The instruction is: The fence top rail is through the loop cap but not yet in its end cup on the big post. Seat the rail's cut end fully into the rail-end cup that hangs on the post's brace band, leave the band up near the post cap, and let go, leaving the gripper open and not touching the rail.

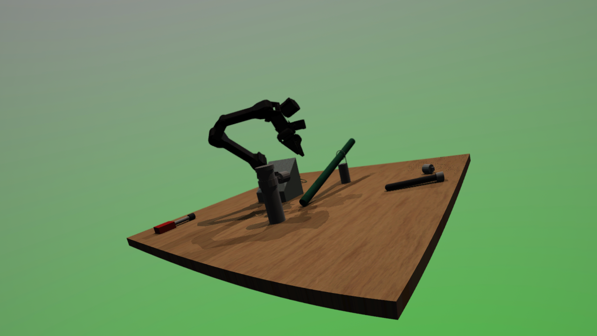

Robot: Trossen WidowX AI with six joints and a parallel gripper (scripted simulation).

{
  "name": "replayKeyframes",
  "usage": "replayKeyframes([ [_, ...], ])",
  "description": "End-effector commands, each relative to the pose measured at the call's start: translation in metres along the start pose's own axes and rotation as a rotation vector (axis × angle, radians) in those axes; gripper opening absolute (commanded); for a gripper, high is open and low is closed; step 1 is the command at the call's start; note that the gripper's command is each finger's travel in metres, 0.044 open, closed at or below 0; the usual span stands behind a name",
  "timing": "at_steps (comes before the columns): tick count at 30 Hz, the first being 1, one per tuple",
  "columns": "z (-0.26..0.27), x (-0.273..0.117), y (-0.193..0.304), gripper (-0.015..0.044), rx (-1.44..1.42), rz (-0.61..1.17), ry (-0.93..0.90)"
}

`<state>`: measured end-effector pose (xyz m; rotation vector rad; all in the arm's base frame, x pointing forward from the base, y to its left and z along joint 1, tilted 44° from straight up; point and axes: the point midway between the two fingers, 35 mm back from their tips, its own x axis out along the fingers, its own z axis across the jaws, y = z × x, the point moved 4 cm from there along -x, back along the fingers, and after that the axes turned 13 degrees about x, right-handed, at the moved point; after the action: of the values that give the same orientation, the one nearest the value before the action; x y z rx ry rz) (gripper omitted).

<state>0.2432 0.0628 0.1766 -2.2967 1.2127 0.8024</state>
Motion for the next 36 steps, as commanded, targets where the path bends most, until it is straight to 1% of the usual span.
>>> replayKeyframes([
  [1, 0.034, -0.036, -0.019, 0.0440, 0.507, -0.049, 0.083],
  [6, 0.041, -0.043, -0.021, 0.0440, 0.674, -0.075, 0.095],
  [23, 0.042, -0.044, -0.021, 0.0440, 0.676, -0.075, 0.095],
  [25, 0.043, -0.040, -0.022, 0.0440, 0.724, -0.060, 0.093],
  [28, 0.049, -0.026, -0.024, 0.0440, 0.910, 0.006, 0.091],
  [31, 0.059, -0.005, -0.025, 0.0440, 1.200, 0.104, 0.113],
  [36, 0.073, 0.029, -0.023, 0.0440, 1.664, 0.267, 0.217],
])
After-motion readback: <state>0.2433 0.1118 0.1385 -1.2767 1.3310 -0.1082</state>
